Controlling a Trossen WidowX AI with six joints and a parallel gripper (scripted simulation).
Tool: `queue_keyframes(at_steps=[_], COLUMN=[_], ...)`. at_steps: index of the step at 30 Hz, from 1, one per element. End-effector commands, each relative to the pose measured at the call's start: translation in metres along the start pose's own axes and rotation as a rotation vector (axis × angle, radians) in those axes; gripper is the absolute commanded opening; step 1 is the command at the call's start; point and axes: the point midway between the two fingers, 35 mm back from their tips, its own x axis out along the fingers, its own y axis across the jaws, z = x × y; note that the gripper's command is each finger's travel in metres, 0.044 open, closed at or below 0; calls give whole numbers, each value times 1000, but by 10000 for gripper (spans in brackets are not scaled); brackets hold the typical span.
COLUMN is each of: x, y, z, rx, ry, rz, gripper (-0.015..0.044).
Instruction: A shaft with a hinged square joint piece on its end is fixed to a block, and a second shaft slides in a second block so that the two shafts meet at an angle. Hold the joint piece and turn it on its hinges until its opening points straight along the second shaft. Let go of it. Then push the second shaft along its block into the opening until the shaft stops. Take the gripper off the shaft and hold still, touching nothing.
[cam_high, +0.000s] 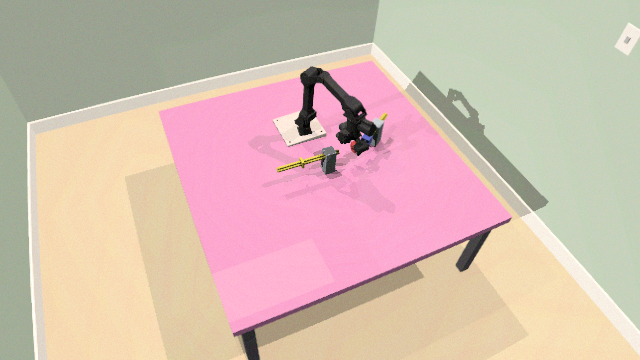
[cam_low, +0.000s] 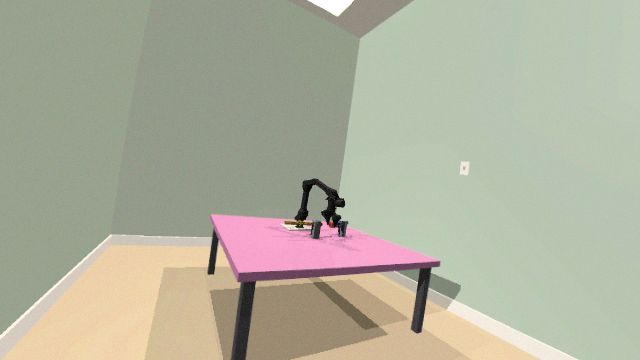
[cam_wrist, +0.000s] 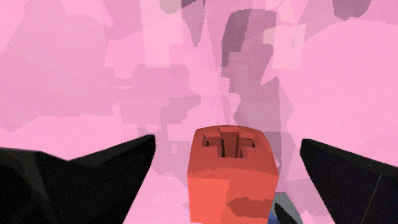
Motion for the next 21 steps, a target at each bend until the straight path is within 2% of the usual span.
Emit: queue_keyframes(at_steps=[1,21], x=[-3,-86], y=[0,6], z=[-1,-16], rx=[-10,-666], ry=[13,-27], rz=[0,54], gripper=[440,440])
